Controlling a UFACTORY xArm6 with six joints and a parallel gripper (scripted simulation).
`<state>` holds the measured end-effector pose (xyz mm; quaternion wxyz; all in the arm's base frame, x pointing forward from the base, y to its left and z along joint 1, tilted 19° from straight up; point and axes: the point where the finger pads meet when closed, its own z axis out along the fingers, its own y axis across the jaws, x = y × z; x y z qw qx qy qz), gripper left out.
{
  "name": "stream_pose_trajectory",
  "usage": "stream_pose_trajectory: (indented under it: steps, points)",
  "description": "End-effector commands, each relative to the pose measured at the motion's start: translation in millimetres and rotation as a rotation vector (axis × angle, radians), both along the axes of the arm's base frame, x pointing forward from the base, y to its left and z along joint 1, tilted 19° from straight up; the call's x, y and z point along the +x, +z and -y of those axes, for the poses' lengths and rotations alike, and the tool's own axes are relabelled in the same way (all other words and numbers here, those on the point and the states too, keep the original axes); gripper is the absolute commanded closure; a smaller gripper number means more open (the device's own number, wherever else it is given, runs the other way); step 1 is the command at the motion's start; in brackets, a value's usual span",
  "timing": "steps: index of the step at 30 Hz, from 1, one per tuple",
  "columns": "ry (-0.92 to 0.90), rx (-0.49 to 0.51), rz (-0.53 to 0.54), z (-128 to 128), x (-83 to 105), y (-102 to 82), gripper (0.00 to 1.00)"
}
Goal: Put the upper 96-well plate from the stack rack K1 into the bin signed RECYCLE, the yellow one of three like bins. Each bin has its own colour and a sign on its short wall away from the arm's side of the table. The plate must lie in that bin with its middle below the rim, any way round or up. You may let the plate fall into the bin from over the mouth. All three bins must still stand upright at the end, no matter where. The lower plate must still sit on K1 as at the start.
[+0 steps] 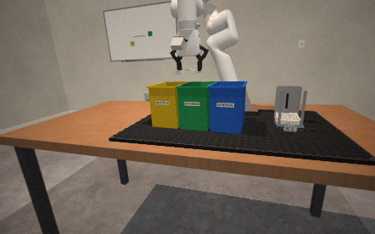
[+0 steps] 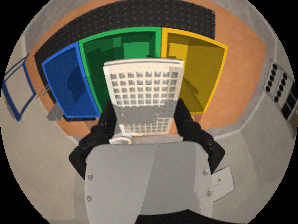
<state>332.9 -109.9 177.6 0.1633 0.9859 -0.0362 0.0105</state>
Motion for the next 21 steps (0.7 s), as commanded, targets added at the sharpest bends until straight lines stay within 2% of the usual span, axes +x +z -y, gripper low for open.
stream_pose_trajectory:
  steps: [1,21]
  points:
    - [0.001,0.001,0.004,15,2.7,5.6,1.00]
    - [0.001,0.000,0.003,66,6.9,21.1,1.00]
